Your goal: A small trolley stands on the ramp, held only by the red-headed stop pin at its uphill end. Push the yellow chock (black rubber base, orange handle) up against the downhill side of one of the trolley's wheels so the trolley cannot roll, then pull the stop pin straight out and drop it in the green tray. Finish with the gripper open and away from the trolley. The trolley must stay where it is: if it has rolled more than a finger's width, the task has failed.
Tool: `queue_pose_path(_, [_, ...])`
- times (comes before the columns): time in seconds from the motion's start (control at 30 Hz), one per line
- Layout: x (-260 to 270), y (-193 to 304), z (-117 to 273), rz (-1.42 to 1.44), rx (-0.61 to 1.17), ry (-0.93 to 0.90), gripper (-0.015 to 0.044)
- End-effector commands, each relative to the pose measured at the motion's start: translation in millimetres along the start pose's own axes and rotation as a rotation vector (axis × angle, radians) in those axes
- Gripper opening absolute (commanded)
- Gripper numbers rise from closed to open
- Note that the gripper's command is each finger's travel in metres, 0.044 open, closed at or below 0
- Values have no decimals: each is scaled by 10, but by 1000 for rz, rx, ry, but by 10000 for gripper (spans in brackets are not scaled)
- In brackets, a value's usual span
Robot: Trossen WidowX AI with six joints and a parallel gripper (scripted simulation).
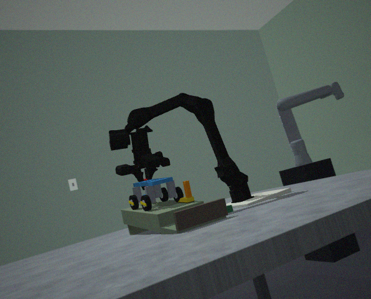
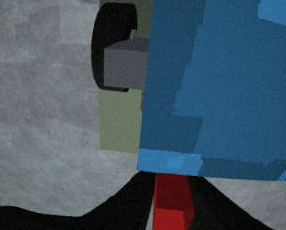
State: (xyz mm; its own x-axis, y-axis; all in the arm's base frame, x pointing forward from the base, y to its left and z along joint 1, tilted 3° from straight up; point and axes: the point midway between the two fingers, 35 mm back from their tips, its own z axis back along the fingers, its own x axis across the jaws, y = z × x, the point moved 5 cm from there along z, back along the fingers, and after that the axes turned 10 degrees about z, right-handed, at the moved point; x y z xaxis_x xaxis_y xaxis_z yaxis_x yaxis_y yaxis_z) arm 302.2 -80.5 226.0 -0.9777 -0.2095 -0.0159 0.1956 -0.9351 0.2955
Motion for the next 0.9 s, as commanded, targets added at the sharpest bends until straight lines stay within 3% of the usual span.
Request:
queue_pose_path(0.0, [1,8,39,1,2,0,0])
queue_pose_path(0.87, [4,24,251,1,1,0,0])
